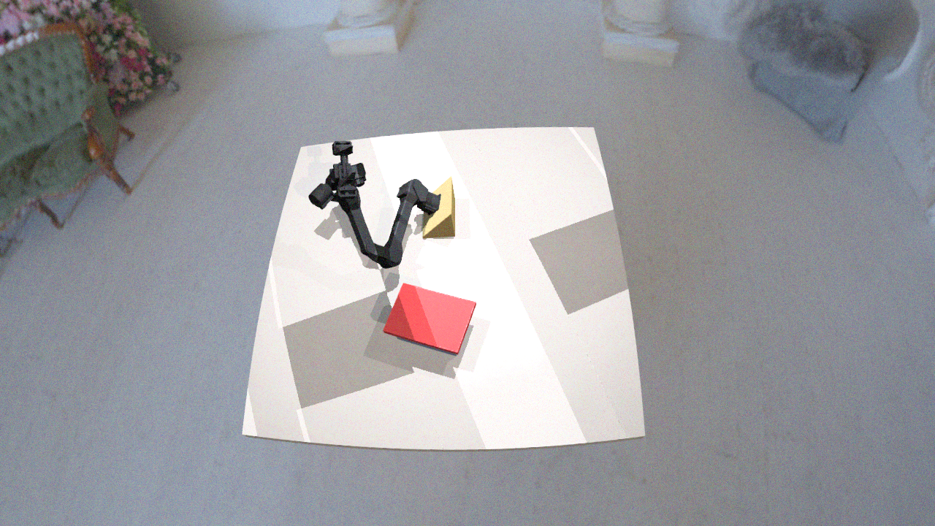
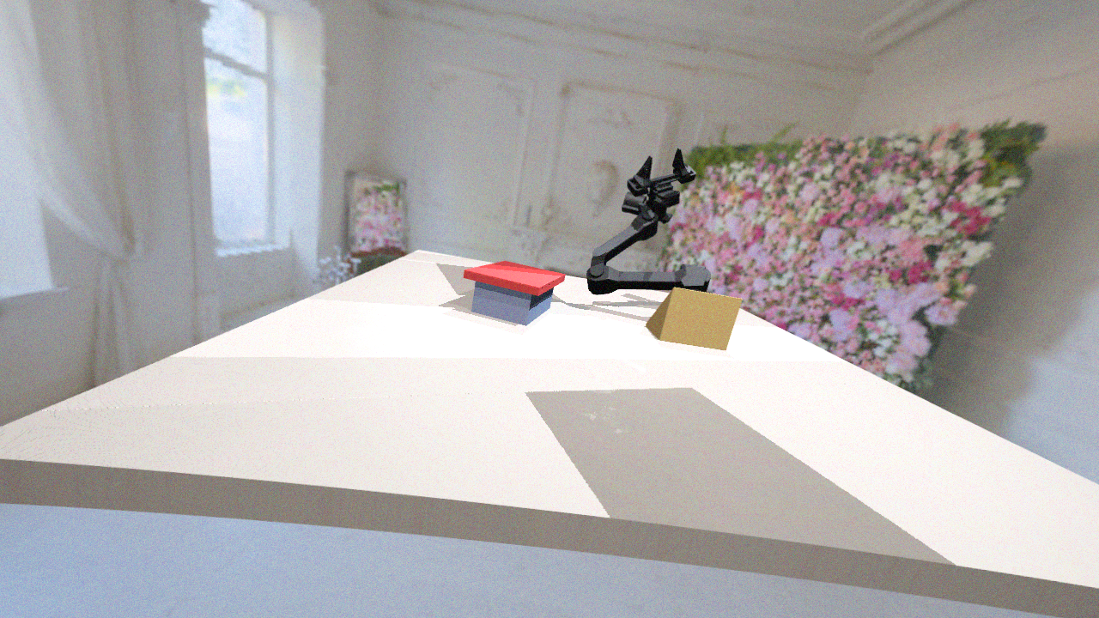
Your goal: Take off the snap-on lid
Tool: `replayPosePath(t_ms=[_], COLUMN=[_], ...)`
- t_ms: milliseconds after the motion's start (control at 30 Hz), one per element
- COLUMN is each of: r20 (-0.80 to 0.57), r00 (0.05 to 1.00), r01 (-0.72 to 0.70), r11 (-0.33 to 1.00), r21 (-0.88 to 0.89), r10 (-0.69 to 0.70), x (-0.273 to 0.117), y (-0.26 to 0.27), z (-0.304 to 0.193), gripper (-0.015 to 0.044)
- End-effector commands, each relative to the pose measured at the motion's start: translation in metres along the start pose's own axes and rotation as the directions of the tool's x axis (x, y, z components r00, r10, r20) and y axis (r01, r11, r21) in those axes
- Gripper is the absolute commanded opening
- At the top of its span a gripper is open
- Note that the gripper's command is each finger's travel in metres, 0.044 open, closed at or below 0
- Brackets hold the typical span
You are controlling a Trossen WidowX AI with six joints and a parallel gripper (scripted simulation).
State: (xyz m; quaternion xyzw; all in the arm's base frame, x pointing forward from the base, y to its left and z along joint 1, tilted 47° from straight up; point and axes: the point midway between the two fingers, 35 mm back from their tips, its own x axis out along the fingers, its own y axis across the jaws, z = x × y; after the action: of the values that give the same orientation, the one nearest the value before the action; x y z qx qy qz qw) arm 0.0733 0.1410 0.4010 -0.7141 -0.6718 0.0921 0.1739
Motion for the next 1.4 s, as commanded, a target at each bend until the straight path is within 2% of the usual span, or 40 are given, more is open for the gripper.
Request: replayPosePath(t_ms=[0,67,167,200,300,367,633,700,933,1033,1100,1300,1367], r20=[-0.006,-0.048,-0.071,-0.078,-0.095,-0.099,-0.12,-0.121,-0.123,-0.124,-0.124,-0.128,-0.129], r00=[1.0,0.999,0.993,0.989,0.969,0.968,0.86,0.847,0.663,0.603,0.525,0.232,0.196], r01=[0.0,-0.005,-0.111,-0.145,-0.241,-0.246,-0.327,-0.322,-0.183,-0.114,-0.012,0.243,0.273], r11=[1.0,0.993,0.945,0.919,0.814,0.778,0.354,0.318,0.001,-0.068,-0.138,-0.185,-0.18], r21=[-0.013,-0.118,-0.307,-0.366,-0.529,-0.578,-0.876,-0.892,-0.983,-0.991,-0.99,-0.952,-0.945], r10=[0.0,-0.001,0.093,0.126,0.226,0.232,0.497,0.518,0.738,0.788,0.842,0.964,0.972], x=[0.0,-0.003,-0.001,0.002,0.013,0.017,0.073,0.078,0.122,0.129,0.133,0.14,0.138], y=[-0.001,-0.008,-0.032,-0.039,-0.056,-0.06,-0.065,-0.062,-0.007,0.012,0.038,0.123,0.133], z=[0.0,-0.001,0.002,0.005,0.015,0.018,0.064,0.068,0.108,0.118,0.129,0.165,0.169], gripper=[0.0374,0.0321,0.0243,0.0235,0.0235,0.0235,0.0235,0.0235,0.0235,0.0235,0.0235,0.0235,0.0235])
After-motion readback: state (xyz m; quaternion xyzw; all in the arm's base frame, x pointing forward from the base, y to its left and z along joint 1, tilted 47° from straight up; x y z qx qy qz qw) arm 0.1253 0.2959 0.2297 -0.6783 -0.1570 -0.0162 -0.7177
